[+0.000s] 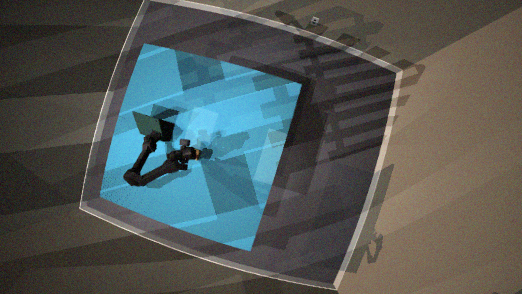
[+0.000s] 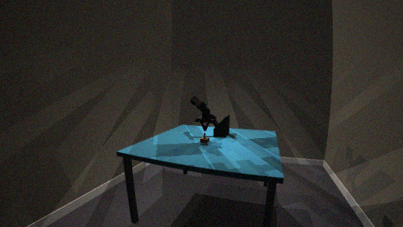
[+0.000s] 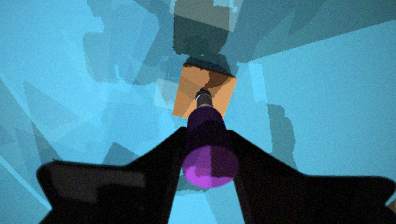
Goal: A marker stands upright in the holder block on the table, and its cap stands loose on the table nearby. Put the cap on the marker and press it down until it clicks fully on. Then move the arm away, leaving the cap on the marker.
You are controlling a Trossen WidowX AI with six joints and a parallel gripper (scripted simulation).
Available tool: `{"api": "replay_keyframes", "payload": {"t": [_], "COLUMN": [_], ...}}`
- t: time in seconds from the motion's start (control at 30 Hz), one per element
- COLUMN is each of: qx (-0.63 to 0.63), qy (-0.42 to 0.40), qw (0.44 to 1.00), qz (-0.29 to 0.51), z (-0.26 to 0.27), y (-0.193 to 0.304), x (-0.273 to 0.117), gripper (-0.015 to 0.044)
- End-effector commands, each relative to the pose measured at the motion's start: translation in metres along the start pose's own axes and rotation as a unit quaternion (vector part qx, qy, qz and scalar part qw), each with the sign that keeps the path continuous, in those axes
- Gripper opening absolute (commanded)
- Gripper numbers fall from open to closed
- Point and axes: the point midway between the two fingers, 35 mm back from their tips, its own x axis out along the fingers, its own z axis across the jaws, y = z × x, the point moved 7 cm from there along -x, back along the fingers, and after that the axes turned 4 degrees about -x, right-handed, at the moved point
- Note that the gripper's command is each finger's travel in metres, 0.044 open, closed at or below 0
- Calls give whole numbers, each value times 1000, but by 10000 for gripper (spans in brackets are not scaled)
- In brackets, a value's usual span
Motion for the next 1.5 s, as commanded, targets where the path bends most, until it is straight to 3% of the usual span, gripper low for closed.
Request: {"api": "replay_keyframes", "payload": {"t": [0.0, 1.47], "qx": [-2, -2], "qy": [2, 3], "qw": [1000, 1000], "qz": [0, 0], "z": [-2, -2], "y": [2, 3], "x": [2, 63], "gripper": [0, 0]}}
